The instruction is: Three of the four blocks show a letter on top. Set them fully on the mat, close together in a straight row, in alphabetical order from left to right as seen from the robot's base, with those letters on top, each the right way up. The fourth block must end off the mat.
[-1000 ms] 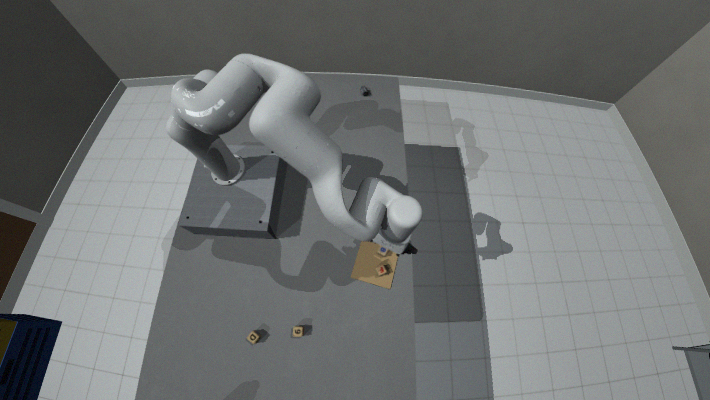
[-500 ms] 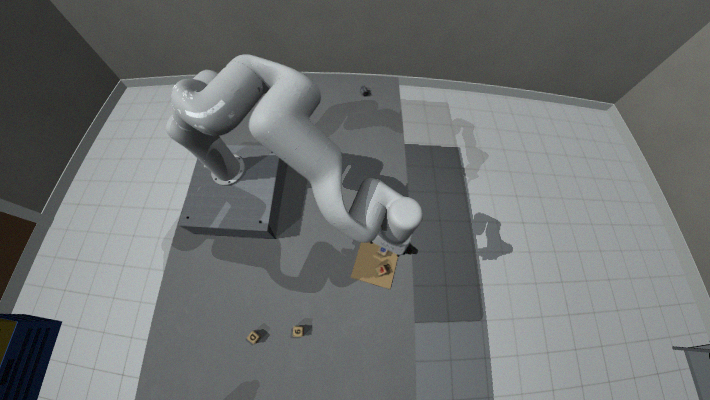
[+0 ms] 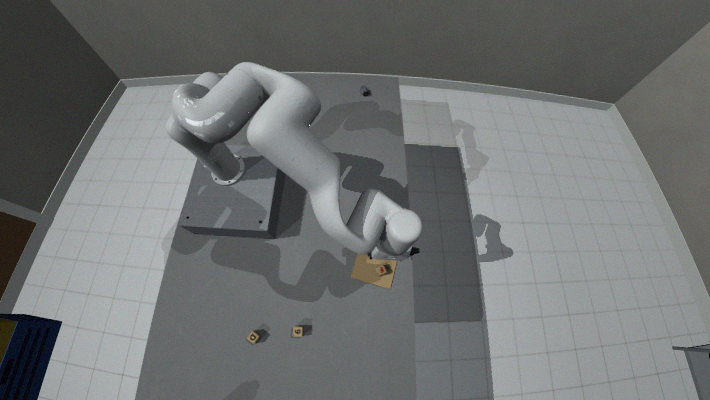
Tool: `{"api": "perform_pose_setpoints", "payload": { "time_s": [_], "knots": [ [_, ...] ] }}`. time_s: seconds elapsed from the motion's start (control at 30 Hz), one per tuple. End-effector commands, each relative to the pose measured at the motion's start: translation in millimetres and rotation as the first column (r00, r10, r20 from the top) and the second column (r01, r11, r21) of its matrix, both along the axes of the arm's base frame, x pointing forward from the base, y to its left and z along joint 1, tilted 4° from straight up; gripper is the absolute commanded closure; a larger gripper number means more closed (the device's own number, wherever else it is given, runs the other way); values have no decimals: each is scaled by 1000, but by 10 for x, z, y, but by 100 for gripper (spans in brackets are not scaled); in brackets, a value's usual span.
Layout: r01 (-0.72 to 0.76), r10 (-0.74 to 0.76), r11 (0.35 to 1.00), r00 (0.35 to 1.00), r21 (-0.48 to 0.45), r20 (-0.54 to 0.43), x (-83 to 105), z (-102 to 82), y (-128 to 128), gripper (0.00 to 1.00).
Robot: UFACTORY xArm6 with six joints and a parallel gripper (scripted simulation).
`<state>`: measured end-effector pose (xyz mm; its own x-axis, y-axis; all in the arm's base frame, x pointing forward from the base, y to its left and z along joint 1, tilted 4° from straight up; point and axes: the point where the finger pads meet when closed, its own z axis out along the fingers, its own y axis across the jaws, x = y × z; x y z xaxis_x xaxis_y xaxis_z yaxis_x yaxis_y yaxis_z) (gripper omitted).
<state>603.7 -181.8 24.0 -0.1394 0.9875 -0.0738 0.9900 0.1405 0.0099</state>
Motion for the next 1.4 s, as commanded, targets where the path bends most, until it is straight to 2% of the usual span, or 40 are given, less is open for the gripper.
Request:
{"api": "perform_pose_setpoints", "payload": {
  "time_s": [0.0, 0.07, 0.37, 0.57, 0.6, 1.37],
  "knots": [
    [-80, 80, 997, 997, 8, -2, 20, 24, -56, 0],
    [-184, 184, 983, 983, 6, -9, 24, 25, -132, 0],
    [-426, 426, 905, 904, 5, -26, 27, 28, -319, 0],
    [-455, 455, 890, 890, 5, -28, 27, 28, -343, 0],
    [-455, 455, 890, 890, 5, -28, 27, 28, -343, 31],
    [-455, 455, 890, 890, 5, -28, 27, 24, -343, 31]
  ]
}}
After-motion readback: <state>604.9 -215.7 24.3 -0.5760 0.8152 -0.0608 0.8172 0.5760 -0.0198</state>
